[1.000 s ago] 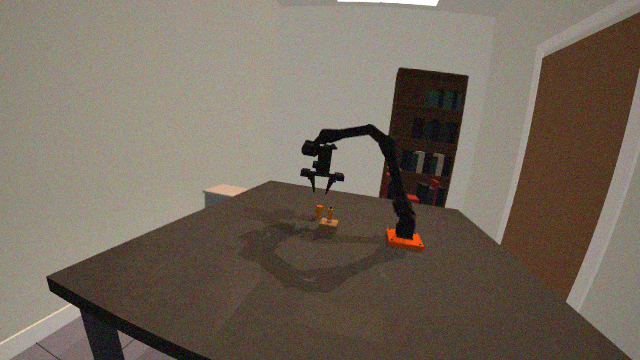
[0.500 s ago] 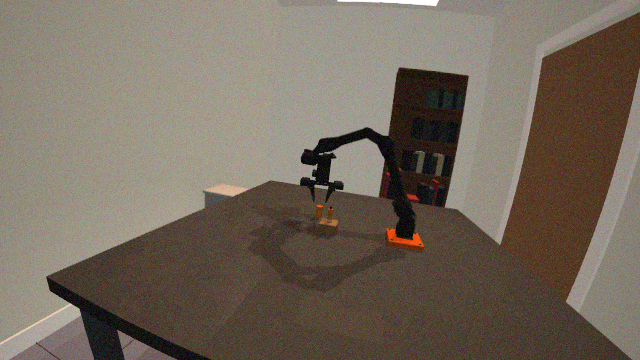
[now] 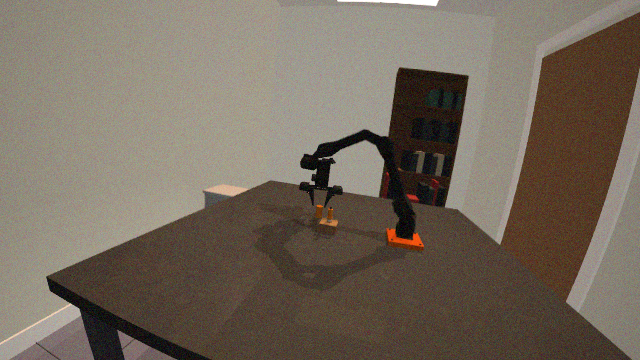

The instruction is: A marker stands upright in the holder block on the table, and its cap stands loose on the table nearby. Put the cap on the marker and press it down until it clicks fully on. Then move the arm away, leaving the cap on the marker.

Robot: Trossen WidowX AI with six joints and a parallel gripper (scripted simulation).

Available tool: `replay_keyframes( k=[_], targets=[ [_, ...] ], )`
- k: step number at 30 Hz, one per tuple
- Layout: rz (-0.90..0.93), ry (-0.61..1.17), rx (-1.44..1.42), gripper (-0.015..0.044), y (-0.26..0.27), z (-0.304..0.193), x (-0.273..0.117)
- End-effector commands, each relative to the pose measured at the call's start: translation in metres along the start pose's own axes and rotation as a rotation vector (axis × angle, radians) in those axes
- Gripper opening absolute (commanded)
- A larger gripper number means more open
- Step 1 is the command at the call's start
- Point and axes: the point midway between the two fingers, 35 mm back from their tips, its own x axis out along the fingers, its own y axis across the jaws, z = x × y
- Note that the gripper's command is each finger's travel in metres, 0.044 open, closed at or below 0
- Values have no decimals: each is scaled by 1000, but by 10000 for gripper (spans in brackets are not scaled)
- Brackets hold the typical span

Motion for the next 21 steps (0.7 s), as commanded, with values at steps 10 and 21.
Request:
replay_keyframes(
  k=[10,21],
  targets=[
    [-6,7,3,246,-3,-2,25],
    [-6,7,3,167,-4,-2,34]
  ],
)
